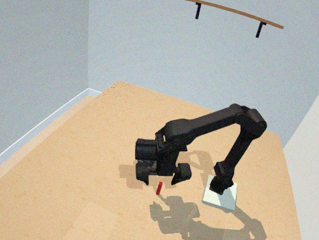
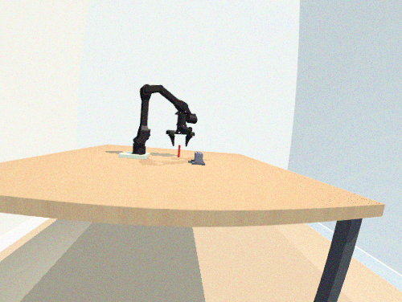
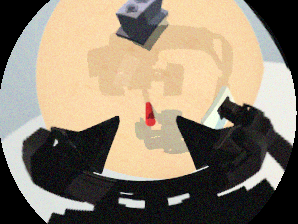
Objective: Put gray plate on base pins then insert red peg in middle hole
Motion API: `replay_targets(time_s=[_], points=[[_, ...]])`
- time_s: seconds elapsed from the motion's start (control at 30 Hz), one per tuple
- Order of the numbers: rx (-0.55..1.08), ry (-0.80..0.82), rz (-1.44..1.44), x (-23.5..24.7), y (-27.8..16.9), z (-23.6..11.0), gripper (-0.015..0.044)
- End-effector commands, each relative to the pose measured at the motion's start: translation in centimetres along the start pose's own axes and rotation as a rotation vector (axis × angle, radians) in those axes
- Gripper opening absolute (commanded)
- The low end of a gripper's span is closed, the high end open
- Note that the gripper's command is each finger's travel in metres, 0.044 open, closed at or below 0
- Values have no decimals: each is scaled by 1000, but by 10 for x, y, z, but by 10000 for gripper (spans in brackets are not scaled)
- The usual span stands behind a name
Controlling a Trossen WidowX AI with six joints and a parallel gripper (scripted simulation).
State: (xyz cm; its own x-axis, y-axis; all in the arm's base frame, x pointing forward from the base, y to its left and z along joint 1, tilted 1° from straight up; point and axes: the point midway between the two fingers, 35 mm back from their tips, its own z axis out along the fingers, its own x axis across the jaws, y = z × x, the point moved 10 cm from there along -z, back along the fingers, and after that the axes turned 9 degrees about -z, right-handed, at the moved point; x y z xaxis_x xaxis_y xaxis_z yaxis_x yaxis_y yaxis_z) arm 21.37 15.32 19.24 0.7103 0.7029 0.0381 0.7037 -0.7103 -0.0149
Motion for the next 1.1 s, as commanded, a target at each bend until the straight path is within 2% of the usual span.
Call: replay_targets(time_s=[0.0, 0.53, 1.03, 1.07], points=[[1, -6, 5, -1, 0, 7, 440], [2, -6, 5, -2, -1, 30, 440], [2, -6, 5, -2, -1, 30, 46], [2, -6, 5, -2, -1, 30, 40]])
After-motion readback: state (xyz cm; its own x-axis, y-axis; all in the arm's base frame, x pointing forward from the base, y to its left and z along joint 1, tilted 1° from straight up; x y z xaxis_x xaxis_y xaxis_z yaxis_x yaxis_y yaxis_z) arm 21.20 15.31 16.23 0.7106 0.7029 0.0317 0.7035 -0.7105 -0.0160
